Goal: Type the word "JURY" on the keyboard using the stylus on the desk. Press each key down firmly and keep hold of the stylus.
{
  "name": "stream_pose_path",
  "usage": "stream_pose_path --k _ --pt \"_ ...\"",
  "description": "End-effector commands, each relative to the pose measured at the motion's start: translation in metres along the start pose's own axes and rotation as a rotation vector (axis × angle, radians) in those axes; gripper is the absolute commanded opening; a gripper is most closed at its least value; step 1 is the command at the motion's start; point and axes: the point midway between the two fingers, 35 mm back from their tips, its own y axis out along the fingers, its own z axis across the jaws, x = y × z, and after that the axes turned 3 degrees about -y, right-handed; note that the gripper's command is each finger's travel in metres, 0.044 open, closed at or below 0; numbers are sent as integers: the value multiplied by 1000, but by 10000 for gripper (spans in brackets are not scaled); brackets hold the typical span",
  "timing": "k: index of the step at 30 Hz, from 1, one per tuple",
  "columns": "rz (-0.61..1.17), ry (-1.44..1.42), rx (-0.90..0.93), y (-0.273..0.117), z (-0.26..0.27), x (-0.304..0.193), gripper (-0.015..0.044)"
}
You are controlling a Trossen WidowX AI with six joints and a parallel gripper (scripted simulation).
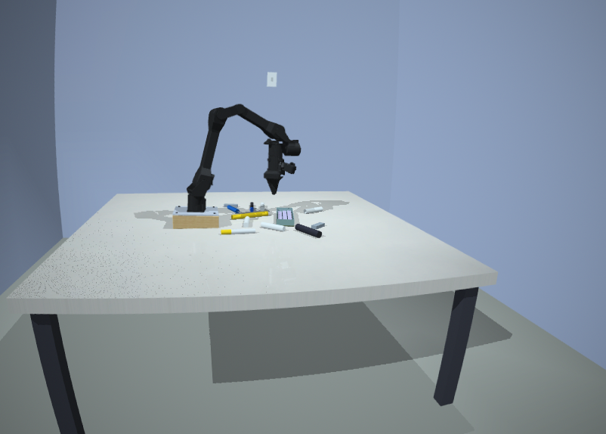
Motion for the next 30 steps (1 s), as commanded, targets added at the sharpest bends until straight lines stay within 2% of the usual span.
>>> stream_pose_path --k 1,9,18,30 --pt "9 145 -87 10 24 -39 150" --pt "-151 538 -247 23 53 -120 150" --pt "-395 834 -233 27 59 -178 150" --pt "-432 873 -216 27 62 -183 150"
